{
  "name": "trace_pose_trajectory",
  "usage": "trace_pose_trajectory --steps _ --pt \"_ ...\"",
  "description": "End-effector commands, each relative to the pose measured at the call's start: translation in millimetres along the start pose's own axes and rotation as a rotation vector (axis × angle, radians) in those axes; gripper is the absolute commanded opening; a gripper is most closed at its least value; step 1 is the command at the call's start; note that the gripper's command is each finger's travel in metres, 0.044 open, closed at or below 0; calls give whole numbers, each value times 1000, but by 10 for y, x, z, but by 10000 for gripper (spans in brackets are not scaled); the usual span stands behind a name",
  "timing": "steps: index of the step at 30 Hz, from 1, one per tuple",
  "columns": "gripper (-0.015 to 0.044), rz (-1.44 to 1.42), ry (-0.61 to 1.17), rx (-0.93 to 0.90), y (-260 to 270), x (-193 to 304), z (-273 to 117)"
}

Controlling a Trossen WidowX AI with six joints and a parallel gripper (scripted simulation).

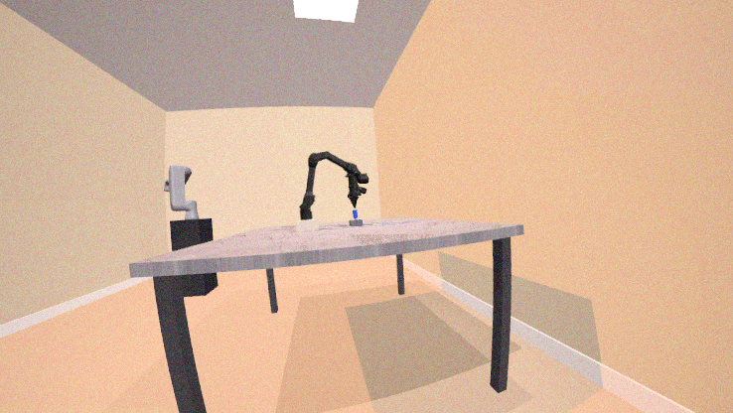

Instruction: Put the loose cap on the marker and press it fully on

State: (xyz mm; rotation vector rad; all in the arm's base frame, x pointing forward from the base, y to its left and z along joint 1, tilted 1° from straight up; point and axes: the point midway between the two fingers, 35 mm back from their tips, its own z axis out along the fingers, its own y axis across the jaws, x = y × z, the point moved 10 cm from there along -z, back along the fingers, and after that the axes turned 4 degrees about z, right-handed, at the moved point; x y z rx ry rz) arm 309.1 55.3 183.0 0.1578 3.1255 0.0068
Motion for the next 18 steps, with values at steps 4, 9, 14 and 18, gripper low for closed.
trace_pose_trajectory --steps 4,9,14,18 --pt "0 -4 11 5 -3 13 129" --pt "0 -4 11 5 -4 14 201" --pt "0 -4 11 5 -7 8 231" --pt "0 -1 -7 -1 1 -6 164"
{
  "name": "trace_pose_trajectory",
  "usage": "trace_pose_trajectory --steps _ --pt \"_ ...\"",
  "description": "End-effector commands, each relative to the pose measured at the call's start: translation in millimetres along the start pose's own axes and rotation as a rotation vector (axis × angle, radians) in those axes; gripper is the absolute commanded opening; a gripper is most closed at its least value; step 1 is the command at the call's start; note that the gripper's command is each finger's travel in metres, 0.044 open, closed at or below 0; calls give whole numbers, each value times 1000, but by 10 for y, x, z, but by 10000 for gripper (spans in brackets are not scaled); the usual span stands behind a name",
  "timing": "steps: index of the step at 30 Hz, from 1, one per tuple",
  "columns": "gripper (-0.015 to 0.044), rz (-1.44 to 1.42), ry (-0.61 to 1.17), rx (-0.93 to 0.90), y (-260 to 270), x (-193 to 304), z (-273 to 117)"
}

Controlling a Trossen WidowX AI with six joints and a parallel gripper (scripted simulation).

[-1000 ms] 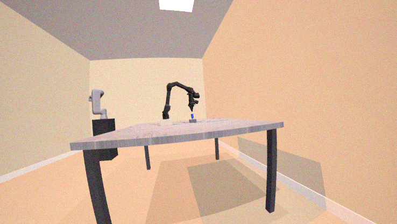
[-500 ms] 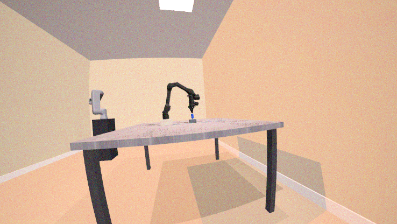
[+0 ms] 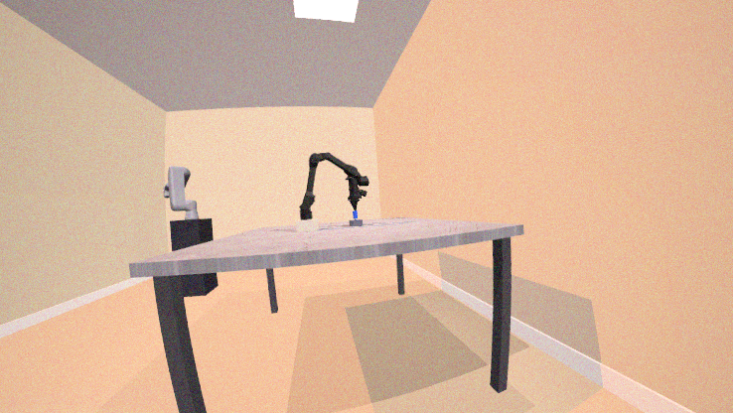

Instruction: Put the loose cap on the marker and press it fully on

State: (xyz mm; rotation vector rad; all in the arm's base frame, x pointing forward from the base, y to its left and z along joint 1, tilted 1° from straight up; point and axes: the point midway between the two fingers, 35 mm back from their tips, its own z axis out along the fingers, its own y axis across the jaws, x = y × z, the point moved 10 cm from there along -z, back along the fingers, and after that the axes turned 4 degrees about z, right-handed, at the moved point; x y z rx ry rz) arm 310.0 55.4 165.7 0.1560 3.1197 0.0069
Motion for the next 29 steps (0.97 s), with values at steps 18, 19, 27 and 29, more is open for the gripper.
trace_pose_trajectory --steps 18,19,27,29 --pt "105 0 0 0 5 -15 -902" --pt "131 0 0 0 5 -15 -902" --pt "341 0 0 0 5 -15 -902" --pt "394 0 0 0 5 -15 -902"
